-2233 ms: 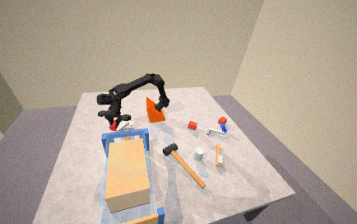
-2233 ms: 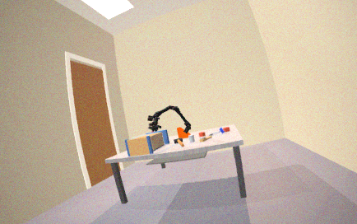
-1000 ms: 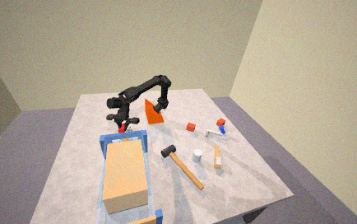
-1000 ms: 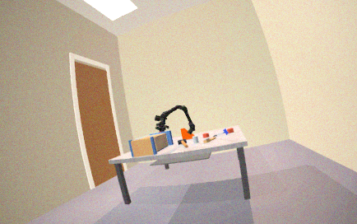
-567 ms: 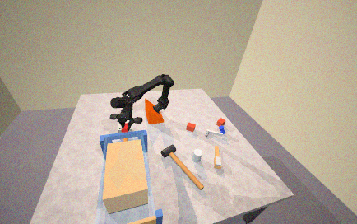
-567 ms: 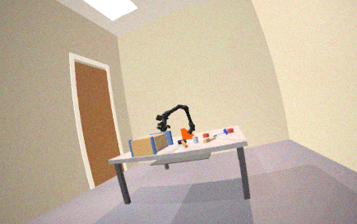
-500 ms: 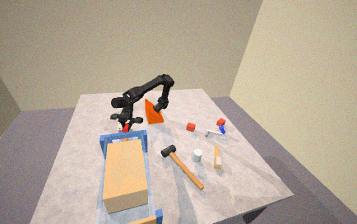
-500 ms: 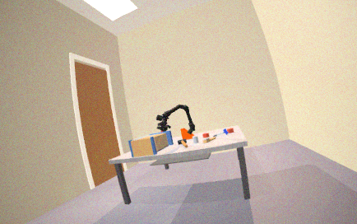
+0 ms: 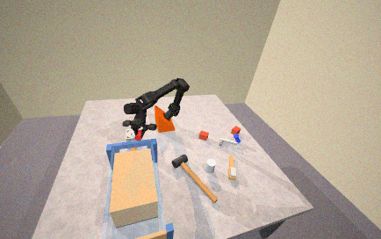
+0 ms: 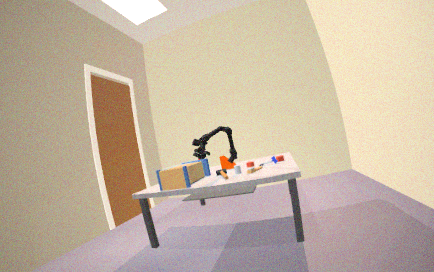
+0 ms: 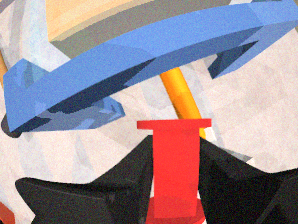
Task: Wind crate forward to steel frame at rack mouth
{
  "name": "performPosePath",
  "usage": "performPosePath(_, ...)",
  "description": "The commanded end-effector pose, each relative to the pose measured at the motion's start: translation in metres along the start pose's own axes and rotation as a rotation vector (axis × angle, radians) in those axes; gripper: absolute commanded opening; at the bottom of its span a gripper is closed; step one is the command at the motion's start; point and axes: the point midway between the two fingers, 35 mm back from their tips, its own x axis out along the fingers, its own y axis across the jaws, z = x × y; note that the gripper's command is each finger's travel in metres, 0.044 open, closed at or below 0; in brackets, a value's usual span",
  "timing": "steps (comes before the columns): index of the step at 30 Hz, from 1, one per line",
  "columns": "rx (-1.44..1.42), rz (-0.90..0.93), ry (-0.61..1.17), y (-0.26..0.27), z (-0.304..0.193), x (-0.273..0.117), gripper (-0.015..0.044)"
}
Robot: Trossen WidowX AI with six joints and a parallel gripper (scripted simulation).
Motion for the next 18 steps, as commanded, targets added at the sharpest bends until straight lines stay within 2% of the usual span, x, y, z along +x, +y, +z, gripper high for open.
performPosePath(1,0.018,0.011,0.013,0.007,-0.009,-0.002,0.0)
performPosePath(18,0.019,0.011,0.014,0.021,-0.029,-0.012,0.0)
